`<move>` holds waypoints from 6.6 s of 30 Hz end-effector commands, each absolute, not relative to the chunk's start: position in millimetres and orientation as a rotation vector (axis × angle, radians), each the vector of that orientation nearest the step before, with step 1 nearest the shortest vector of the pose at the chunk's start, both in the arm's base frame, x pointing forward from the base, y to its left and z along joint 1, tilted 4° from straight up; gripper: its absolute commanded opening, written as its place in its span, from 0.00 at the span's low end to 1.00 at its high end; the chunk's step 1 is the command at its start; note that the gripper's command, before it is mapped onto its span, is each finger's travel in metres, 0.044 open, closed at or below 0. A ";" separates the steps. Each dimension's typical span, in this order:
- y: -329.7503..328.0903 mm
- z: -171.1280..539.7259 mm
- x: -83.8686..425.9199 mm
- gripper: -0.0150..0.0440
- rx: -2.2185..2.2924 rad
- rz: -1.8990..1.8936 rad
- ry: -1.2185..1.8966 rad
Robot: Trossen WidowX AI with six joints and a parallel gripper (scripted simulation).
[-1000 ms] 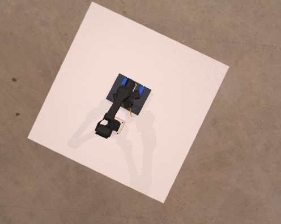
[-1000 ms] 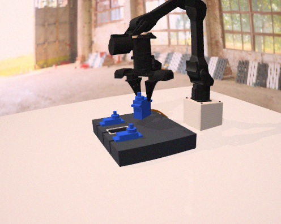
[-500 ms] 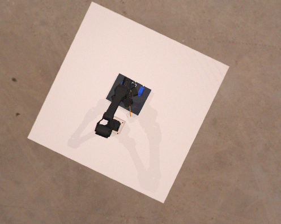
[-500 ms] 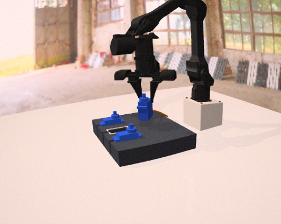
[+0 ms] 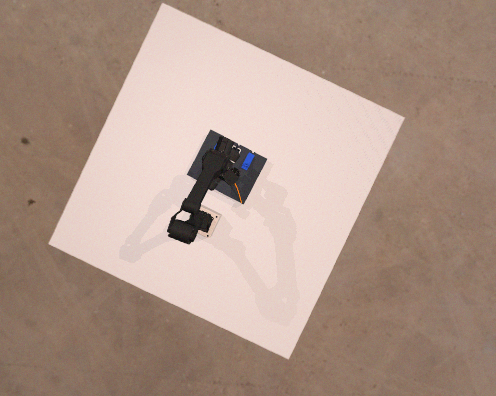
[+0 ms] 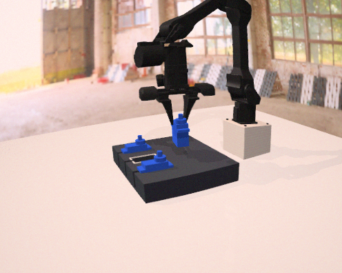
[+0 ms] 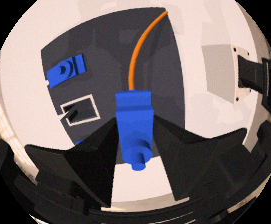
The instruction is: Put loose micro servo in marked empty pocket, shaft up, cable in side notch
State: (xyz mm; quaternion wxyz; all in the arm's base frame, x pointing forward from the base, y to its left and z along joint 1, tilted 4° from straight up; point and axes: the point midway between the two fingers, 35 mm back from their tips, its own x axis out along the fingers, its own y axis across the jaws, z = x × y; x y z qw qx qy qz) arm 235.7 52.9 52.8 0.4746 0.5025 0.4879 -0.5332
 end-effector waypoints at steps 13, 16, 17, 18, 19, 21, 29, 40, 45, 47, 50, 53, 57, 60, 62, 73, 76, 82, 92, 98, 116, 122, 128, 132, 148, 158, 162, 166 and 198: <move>53.9 53.7 236.5 0.25 0.844 -0.896 1.422; 53.9 53.7 236.5 0.25 0.766 -0.815 1.456; 53.9 53.7 236.5 0.25 0.740 -0.787 1.467; 53.9 53.7 236.5 0.25 0.714 -0.760 1.477; 53.9 53.7 236.5 0.25 0.688 -0.733 1.486; 53.9 53.7 236.5 0.25 0.635 -0.679 1.505; 53.9 53.7 236.5 0.25 0.424 -0.459 1.564; 53.9 53.7 236.5 0.25 0.130 -0.153 1.607; 53.9 53.8 236.5 0.25 -0.003 -0.014 1.613; 53.9 53.8 236.5 0.25 -0.057 0.042 1.613; 53.9 53.8 236.5 0.25 -0.097 0.084 1.612; 53.9 53.8 236.5 0.25 -0.097 0.084 1.612; 54.6 53.6 243.1 0.25 -0.096 0.084 1.611; 55.9 53.4 253.8 0.25 -0.096 0.084 1.610; 56.8 53.2 261.7 0.25 -0.096 0.084 1.609; 61.6 52.3 304.3 0.25 -0.096 0.084 1.606; 62.8 51.9 315.5 0.25 -0.096 0.084 1.605; 65.2 51.5 337.0 0.25 -0.096 0.084 1.603; 66.2 46.3 345.4 0.25 -0.096 0.084 1.602; 66.1 36.7 344.9 0.25 -0.096 0.084 1.602; 66.0 28.0 344.3 0.25 -0.096 0.084 1.602; 66.0 22.1 344.1 0.25 -0.096 0.084 1.602; 65.9 16.1 343.9 0.25 -0.096 0.084 1.602; 65.9 13.2 343.8 0.25 -0.096 0.084 1.602; 65.7 -3.0 343.2 0.25 -0.096 0.084 1.602; 65.6 -13.0 342.8 0.25 -0.096 0.084 1.602; 65.6 -17.0 342.6 0.25 -0.096 0.084 1.602; 65.8 -17.2 342.9 0.34 -0.096 0.084 1.602; 54.2 83.8 237.9 1.00 -0.097 0.084 1.612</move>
